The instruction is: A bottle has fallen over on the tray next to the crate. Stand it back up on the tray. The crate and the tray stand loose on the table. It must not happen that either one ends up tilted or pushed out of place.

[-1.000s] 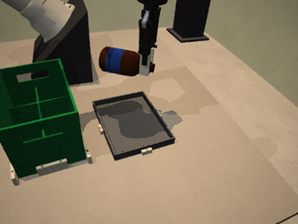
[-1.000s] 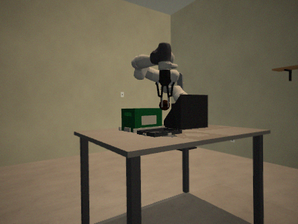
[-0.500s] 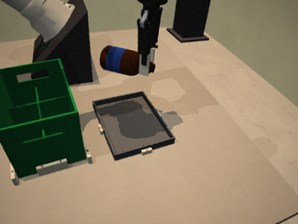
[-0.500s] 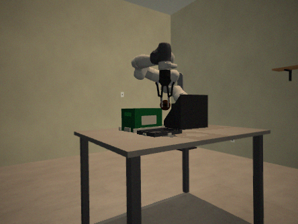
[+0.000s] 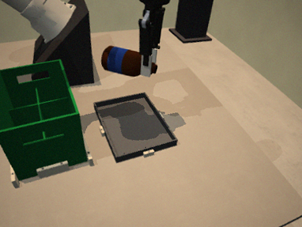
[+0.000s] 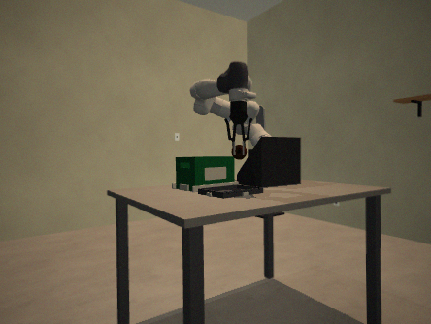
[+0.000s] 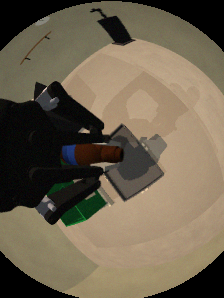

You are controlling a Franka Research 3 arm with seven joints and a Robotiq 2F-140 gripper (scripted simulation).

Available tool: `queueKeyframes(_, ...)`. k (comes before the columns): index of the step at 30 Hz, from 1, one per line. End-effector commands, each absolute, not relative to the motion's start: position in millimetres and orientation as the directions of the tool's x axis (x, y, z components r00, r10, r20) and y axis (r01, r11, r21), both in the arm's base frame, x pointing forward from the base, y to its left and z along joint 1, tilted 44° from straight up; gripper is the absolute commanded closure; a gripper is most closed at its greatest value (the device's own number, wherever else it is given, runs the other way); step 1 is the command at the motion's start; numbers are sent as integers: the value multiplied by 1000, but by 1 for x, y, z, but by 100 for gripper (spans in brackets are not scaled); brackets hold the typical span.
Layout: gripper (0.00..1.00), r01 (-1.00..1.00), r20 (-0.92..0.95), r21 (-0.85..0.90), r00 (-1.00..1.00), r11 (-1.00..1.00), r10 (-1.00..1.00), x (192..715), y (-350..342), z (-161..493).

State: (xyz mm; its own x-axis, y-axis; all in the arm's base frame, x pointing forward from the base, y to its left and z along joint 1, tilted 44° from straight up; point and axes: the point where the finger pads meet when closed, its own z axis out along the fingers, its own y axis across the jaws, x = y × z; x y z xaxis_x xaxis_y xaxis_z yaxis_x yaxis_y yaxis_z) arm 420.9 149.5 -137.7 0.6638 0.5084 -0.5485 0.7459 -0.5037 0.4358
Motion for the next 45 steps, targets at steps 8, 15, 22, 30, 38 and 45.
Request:
queueKeyframes(8, 100, 742, -543, 438, 669, -508, 508, 420, 152, -137)
queueKeyframes(15, 100, 732, -536, 446, 680, -515, 500, 420, 152, -137)
queueKeyframes(22, 100, 694, -512, 474, 718, -541, 472, 420, 152, -137)
queueKeyframes(30, 100, 600, -449, 534, 799, -596, 401, 420, 152, -137)
queueKeyframes(38, 100, 551, -416, 560, 833, -618, 365, 420, 152, -137)
queueKeyframes(45, 100, 543, -411, 564, 838, -622, 359, 420, 152, -137)
